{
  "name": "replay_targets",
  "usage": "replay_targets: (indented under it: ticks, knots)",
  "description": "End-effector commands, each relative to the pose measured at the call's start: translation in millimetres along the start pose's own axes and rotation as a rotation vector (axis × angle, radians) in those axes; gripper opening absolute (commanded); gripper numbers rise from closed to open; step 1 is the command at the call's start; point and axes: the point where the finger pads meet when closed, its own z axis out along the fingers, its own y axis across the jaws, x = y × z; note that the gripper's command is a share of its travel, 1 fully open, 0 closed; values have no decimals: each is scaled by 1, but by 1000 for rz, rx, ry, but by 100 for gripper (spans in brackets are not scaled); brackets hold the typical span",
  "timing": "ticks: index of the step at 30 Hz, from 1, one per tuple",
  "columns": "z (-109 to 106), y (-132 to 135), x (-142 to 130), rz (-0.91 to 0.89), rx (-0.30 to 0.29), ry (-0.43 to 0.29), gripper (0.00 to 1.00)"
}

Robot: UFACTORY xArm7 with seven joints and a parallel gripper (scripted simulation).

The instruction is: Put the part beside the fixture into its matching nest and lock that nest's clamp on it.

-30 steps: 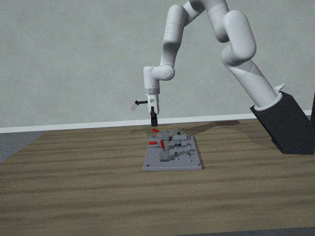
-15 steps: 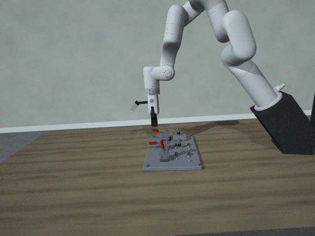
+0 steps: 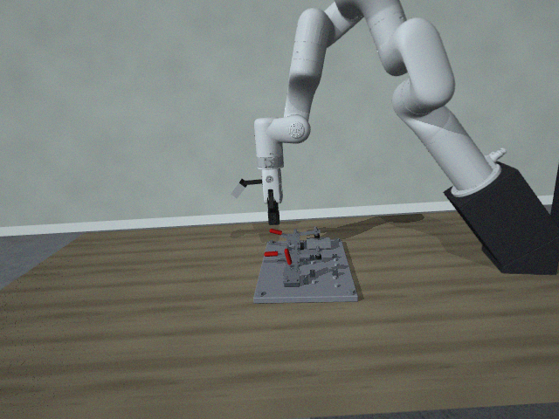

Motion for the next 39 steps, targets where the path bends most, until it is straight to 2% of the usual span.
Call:
replay_targets:
  ticks: [1,15,39]
  knots:
    - [0,0,1,0,0,3,0]
    - [12,0,3,0,0,3,0]
    - [13,0,3,0,0,3,0]
